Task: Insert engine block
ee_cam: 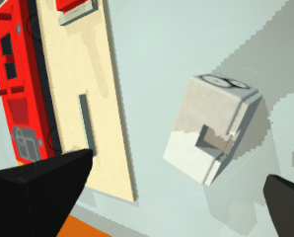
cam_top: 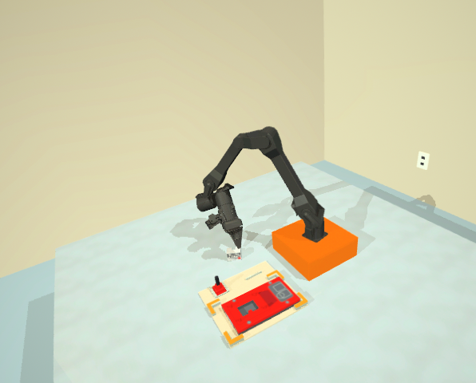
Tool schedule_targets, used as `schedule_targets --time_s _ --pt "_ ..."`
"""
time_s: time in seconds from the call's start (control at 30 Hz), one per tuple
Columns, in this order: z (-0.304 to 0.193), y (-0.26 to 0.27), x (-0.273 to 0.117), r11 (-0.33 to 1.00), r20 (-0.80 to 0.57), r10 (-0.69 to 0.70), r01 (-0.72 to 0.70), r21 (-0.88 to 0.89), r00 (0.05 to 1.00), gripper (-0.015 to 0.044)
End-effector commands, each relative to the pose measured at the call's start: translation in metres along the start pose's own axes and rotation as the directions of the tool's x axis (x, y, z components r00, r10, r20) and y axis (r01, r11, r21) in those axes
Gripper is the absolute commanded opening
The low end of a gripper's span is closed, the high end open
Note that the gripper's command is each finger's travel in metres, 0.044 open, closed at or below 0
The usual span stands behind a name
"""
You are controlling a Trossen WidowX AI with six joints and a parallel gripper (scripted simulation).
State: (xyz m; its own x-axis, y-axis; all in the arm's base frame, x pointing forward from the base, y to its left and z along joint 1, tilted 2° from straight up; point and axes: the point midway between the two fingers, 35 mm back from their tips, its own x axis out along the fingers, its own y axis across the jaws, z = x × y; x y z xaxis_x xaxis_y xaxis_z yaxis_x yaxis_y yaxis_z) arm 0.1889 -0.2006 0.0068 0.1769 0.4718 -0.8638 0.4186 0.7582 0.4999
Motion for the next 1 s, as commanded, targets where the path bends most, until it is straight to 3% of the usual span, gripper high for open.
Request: schedule_targets --time_s 0.0,0.43,0.97 --pt "-0.0008 0.0017 -0.0012 0.99 -0.005 -0.049 0.049 0.129 0.999 0.044" --pt "0.0006 0.0055 -0.0037 0.845 -0.011 -0.181 0.161 0.51 0.983 0.044" --pt "0.0039 0.0105 -0.0094 0.477 0.011 -0.337 0.161 0.864 0.941 0.044"
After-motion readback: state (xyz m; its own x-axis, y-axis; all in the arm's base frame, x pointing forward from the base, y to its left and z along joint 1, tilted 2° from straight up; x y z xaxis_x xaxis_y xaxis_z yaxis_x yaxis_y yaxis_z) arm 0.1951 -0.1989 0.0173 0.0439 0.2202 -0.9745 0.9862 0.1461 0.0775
